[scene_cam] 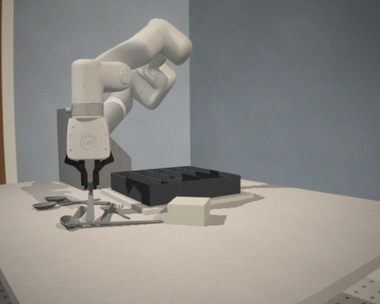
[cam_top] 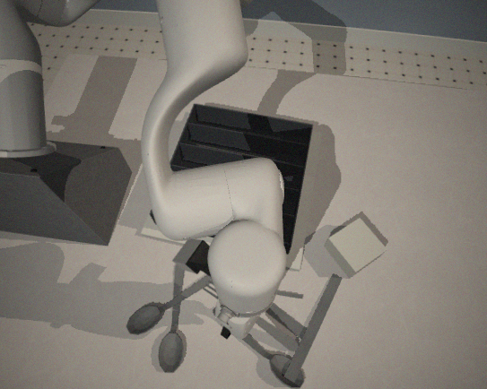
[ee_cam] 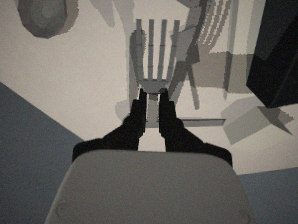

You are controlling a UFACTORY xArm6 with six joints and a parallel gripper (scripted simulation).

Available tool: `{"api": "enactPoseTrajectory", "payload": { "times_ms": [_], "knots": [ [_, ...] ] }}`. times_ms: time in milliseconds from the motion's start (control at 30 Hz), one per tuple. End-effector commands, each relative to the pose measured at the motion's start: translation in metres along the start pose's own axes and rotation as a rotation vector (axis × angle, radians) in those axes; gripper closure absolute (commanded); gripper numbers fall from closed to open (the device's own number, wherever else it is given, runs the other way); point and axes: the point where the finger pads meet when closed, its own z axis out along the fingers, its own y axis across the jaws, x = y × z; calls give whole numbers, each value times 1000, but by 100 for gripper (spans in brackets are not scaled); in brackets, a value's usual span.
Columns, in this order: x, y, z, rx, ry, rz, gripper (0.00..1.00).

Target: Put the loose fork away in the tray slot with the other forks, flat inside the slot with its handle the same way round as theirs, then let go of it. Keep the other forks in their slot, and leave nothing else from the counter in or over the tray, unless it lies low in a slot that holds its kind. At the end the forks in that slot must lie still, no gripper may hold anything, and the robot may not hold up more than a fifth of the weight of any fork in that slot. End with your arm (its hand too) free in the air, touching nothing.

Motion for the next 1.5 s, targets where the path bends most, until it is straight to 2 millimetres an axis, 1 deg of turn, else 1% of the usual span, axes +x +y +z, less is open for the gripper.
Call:
{"api": "enactPoseTrajectory", "payload": {
  "times_ms": [0, 67, 267, 467, 567, 900, 933, 1467],
  "knots": [
    [-3, 0, 17, 0, -5, -2, 97],
    [-3, 0, 17, 0, -5, -2, 97],
    [-3, 0, 36, 0, -5, -2, 97],
    [-3, 0, 48, 0, -5, -2, 97],
    [-3, 0, 51, 0, -5, -2, 97],
    [-3, 0, 54, 0, -5, -2, 97],
    [-3, 0, 54, 0, -5, -2, 0],
    [-3, 0, 54, 0, -5, -2, 0]
  ]
}}
